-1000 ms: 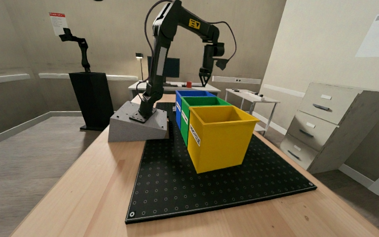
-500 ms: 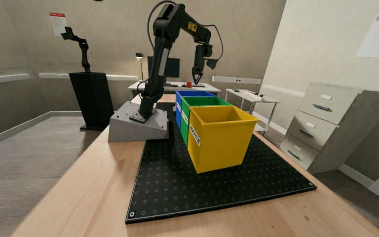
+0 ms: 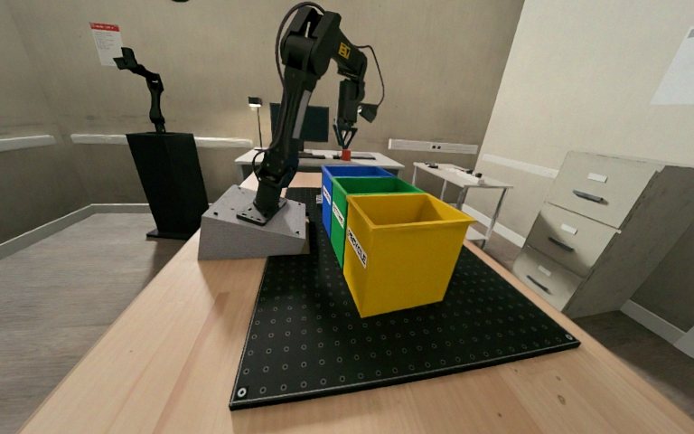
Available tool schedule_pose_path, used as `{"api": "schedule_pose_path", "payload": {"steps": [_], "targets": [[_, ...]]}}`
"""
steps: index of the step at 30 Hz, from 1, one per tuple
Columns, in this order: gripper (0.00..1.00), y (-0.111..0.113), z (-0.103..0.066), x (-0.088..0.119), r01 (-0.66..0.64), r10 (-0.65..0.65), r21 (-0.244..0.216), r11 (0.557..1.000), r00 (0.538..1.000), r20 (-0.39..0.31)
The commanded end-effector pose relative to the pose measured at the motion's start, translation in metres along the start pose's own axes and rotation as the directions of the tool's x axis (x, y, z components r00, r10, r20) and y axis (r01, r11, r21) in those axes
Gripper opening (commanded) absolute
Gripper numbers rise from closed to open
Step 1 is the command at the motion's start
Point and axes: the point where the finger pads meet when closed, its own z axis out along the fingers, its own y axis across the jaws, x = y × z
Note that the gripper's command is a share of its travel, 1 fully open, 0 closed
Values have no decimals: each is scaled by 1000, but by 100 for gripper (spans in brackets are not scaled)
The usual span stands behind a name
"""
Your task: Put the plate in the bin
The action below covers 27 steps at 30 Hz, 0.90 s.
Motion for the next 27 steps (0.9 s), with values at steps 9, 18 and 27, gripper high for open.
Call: {"api": "schedule_pose_path", "payload": {"steps": [9,18,27], "targets": [[100,0,-19,-2,-28,29,-27,999,998,52],[100,0,-19,-2,-24,26,-27,999,998,52],[100,0,-19,-2,-24,26,-27,999,998,52]]}}
